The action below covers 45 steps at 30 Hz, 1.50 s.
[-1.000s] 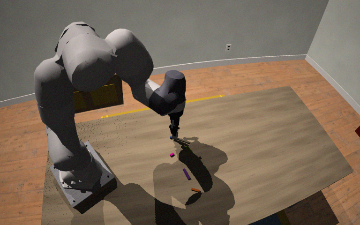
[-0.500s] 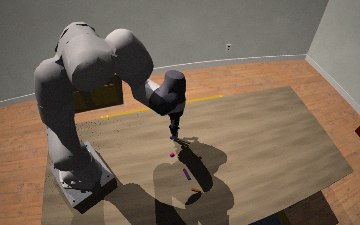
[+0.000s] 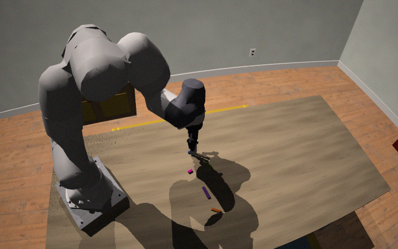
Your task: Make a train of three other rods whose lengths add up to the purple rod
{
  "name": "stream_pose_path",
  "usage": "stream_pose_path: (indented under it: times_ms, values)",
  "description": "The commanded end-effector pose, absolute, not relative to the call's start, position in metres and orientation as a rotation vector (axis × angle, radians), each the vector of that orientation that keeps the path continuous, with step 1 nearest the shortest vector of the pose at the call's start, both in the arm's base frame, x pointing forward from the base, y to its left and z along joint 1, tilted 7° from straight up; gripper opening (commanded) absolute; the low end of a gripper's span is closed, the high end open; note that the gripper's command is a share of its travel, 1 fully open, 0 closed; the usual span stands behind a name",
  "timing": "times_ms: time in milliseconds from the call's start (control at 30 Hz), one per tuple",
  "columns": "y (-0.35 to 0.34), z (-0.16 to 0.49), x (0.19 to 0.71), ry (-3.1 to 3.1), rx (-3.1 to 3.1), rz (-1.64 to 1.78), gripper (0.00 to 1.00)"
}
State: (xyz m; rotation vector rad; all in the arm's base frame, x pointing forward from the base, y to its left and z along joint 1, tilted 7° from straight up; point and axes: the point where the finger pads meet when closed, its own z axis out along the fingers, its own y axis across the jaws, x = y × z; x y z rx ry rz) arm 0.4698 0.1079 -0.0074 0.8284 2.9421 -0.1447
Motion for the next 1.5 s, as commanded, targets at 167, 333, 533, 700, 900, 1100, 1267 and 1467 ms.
stream_pose_path:
  times_ms: [167,333,533,700,900,1100,1267,1467]
  values:
    - [0.1073,-0.0146,0.4714,2.936,0.836,-0.143,0.03]
    - [0.1071,-0.0156,0.4714,2.936,0.836,-0.143,0.03]
    - [0.1071,-0.0158,0.4714,2.936,0.836,-0.143,0.03]
    - [0.1071,-0.0158,0.4714,2.936,0.836,-0.143,0.03]
    - [0.1071,-0.0158,0.4714,2.936,0.836,-0.143,0.03]
    - [0.1071,-0.0158,0.4714,2.936,0.836,-0.143,0.03]
    - [0.1071,-0.0158,0.4714,2.936,0.836,-0.143,0.03]
    - [0.1071,-0.0158,0.4714,2.936,0.836,-0.143,0.03]
